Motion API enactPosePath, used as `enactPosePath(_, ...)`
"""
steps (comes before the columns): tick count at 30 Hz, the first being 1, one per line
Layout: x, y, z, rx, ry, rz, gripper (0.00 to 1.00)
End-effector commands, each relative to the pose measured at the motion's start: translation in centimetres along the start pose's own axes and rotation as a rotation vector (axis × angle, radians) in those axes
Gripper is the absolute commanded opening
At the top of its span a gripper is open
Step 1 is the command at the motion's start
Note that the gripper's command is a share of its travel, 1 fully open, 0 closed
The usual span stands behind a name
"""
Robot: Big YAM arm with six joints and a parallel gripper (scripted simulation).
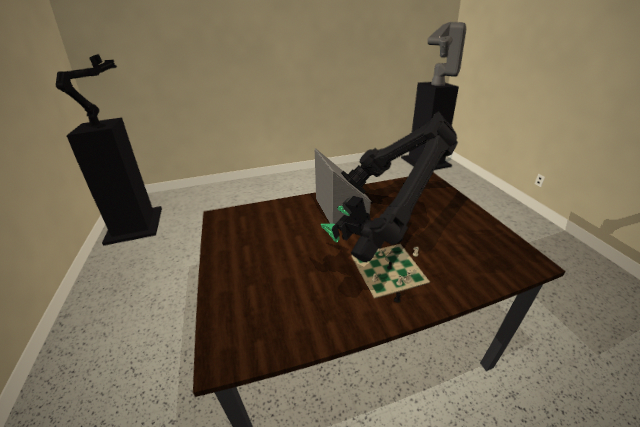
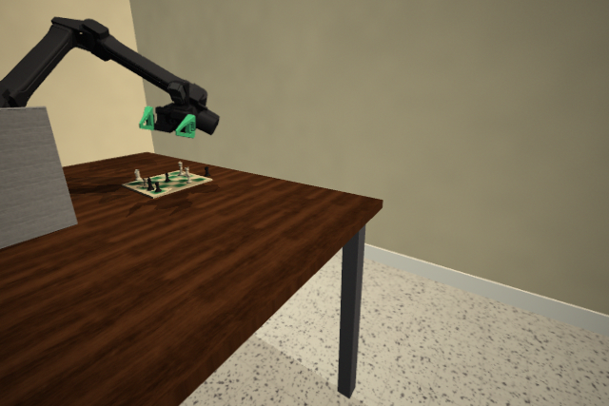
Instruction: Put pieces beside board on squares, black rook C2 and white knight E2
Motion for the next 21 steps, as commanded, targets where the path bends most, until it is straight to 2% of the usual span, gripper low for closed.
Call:
enactPosePath(1,0.3,-0.1,0.1,0.003,0.006,0.005,1.00)
enactPosePath(17,0.3,-0.1,0.1,0.003,0.006,0.005,1.00)
enactPosePath(19,0.7,-0.9,0.5,0.021,0.010,0.024,1.00)
enactPosePath(21,0.9,-2.2,0.7,0.052,0.011,0.066,1.00)
Point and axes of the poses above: the point where the finger pads meet when closed, its own y axis out along the fingers, its own z axis across the jaws, x = y × z, the point moved 8 cm from there along -y, back along the fingers, and after that the axes turned 10 degrees about y, right-handed, at the moved point
